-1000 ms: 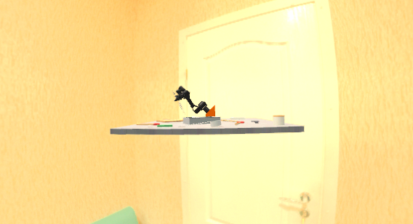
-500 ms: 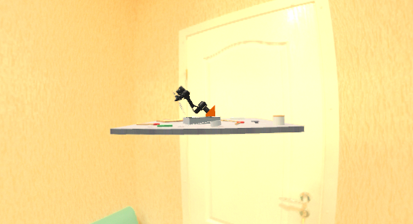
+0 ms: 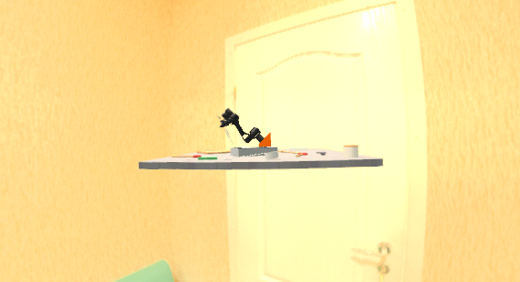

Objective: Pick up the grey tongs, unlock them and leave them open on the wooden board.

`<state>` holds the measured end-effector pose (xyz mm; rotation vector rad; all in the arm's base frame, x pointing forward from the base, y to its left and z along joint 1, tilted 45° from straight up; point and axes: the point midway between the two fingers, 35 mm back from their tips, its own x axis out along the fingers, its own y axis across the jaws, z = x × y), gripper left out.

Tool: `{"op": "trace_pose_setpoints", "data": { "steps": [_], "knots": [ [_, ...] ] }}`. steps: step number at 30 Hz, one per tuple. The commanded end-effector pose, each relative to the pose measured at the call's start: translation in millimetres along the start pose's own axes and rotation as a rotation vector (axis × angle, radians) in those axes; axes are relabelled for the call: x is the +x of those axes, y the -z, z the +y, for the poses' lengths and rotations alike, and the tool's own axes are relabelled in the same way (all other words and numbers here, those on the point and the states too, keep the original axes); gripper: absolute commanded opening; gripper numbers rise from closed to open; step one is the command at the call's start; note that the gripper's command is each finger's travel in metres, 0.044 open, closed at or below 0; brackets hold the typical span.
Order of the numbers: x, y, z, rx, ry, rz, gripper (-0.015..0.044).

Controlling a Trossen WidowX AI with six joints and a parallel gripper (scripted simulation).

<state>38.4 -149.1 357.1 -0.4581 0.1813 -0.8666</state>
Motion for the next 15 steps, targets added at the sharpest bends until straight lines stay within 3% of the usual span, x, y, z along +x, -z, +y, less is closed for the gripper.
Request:
{"op": "trace_pose_setpoints", "data": {
  "steps": [1,15],
  "knots": [
    [0.1,0.0,0.1,-0.002,0.001,0.000,-0.0150],
    [-6.4,-14.6,0.7,-0.082,0.037,0.029,-0.0150]
  ]
}}
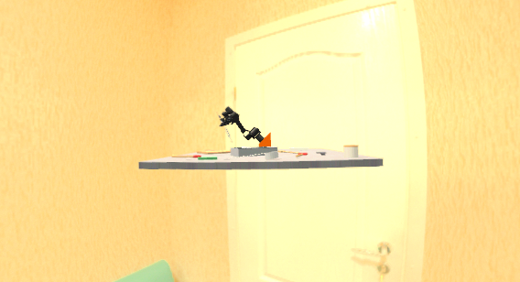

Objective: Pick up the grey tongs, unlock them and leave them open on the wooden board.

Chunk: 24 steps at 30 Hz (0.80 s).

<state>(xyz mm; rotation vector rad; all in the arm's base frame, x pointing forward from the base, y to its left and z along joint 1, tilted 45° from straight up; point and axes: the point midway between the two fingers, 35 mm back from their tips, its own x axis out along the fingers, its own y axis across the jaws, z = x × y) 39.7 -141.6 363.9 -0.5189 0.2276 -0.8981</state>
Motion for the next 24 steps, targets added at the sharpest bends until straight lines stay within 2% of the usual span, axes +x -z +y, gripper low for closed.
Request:
{"op": "trace_pose_setpoints", "data": {
  "steps": [1,24],
  "knots": [
    [-2.3,-6.7,-1.5,-0.018,0.008,0.009,-0.0150],
    [-2.2,-25.6,5.6,-0.155,0.037,0.139,-0.0150]
  ]
}}
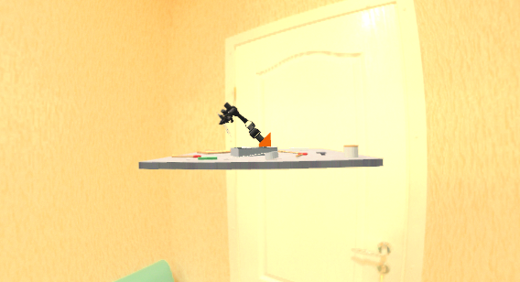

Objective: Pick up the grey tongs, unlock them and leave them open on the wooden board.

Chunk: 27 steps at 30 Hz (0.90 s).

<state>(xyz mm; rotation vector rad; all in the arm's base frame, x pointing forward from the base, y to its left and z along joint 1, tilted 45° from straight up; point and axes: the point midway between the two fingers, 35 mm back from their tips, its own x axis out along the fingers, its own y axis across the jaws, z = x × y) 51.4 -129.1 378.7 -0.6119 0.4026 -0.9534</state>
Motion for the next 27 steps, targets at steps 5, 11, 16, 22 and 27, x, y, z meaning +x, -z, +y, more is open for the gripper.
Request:
{"op": "trace_pose_setpoints", "data": {
  "steps": [5,11,16,22,27],
  "knots": [
    [2.1,-6.7,0.1,-0.025,0.001,0.054,-0.0150],
    [5.9,-8.8,3.1,-0.051,-0.006,0.103,-0.0150],
    [10.1,-9.5,5.1,-0.065,-0.010,0.149,-0.0150],
    [17.5,-10.9,6.1,-0.059,-0.001,0.199,-0.0150],
    [23.0,-9.6,7.7,-0.062,-0.008,0.248,-0.0150]
  ]
}}
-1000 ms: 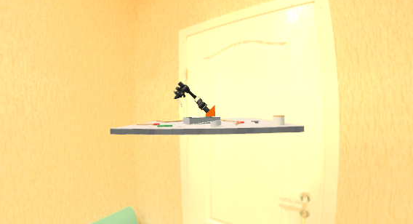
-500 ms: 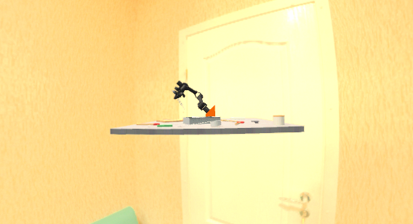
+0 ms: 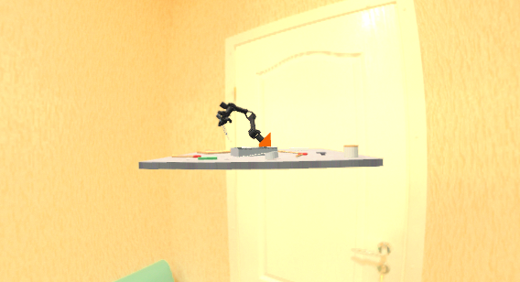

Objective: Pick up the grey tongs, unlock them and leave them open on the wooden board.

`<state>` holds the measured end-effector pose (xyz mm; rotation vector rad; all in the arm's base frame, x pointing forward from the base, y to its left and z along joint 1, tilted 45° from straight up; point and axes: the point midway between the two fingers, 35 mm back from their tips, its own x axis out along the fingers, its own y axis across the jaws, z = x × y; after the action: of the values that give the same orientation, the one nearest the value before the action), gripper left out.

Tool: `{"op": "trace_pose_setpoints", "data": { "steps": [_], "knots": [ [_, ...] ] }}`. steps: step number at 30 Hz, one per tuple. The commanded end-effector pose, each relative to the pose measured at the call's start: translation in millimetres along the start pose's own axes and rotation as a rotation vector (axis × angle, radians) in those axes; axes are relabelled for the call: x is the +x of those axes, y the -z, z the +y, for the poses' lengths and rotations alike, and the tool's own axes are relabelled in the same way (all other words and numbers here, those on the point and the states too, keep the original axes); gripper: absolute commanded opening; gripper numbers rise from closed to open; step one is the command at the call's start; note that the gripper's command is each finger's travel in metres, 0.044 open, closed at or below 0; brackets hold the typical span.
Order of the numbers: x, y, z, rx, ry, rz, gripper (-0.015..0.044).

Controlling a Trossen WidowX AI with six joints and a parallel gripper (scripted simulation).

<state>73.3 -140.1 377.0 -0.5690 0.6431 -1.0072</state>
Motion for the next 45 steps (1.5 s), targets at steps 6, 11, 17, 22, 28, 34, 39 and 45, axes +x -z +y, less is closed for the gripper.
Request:
{"op": "trace_pose_setpoints", "data": {
  "steps": [6,11,17,22,28,34,39,45],
  "knots": [
    [8.4,-1.0,-1.3,0.010,-0.018,0.079,-0.0150],
    [14.5,1.1,-0.2,0.014,-0.034,0.129,-0.0150],
    [21.2,5.1,0.3,0.025,-0.055,0.193,-0.0150],
    [26.8,9.3,0.3,0.039,-0.074,0.247,-0.0150],
    [33.5,15.2,0.0,0.064,-0.099,0.312,-0.0150],
    [40.0,22.1,-0.8,0.098,-0.123,0.377,-0.0150],
    [45.2,28.5,-2.0,0.132,-0.143,0.432,-0.0150],
    [50.9,36.8,-3.6,0.182,-0.168,0.495,-0.0150]
  ]
}}
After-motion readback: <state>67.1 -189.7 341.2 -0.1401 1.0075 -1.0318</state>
